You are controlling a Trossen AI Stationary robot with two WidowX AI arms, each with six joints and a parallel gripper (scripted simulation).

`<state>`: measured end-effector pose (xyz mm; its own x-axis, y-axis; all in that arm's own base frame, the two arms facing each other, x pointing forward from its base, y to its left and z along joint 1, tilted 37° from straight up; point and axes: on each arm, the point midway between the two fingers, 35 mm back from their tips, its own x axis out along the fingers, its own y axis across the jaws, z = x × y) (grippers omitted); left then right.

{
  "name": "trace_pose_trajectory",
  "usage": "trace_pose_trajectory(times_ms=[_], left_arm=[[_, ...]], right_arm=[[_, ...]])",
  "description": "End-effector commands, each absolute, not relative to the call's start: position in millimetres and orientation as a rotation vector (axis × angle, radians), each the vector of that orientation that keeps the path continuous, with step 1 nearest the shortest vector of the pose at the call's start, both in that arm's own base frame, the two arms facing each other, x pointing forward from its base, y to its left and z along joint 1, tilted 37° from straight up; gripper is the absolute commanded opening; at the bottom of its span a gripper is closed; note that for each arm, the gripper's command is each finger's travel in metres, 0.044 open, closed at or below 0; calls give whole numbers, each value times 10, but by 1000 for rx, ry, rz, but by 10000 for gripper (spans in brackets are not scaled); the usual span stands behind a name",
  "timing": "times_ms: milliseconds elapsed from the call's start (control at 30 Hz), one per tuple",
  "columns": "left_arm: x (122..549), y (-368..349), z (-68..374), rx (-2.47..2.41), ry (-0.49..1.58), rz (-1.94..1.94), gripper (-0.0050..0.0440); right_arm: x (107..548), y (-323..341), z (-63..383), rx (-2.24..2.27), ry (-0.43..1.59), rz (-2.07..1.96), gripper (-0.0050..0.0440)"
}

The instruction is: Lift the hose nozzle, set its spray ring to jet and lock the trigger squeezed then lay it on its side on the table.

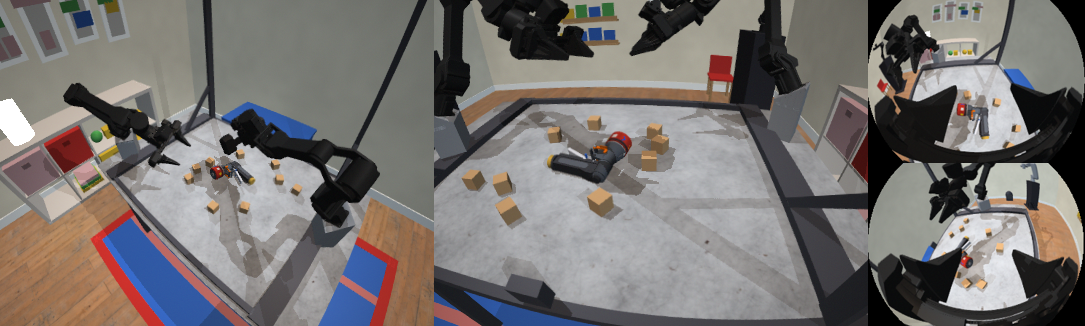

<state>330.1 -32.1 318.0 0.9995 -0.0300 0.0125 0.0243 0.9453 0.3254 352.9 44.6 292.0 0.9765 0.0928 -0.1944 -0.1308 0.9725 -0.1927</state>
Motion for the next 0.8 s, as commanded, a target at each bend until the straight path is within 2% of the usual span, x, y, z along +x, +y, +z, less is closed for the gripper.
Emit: trace_pose_trajectory(times_ms=[0, 767], left_arm=[[3262, -290, 3228, 302, -32, -26, 401], [3134, -8, 3276, 10, -62, -3, 401]], right_arm=[[3477, 401, 2984, -184, 154, 104, 396], [3140, 11, 3257, -4, -57, 5, 396]])
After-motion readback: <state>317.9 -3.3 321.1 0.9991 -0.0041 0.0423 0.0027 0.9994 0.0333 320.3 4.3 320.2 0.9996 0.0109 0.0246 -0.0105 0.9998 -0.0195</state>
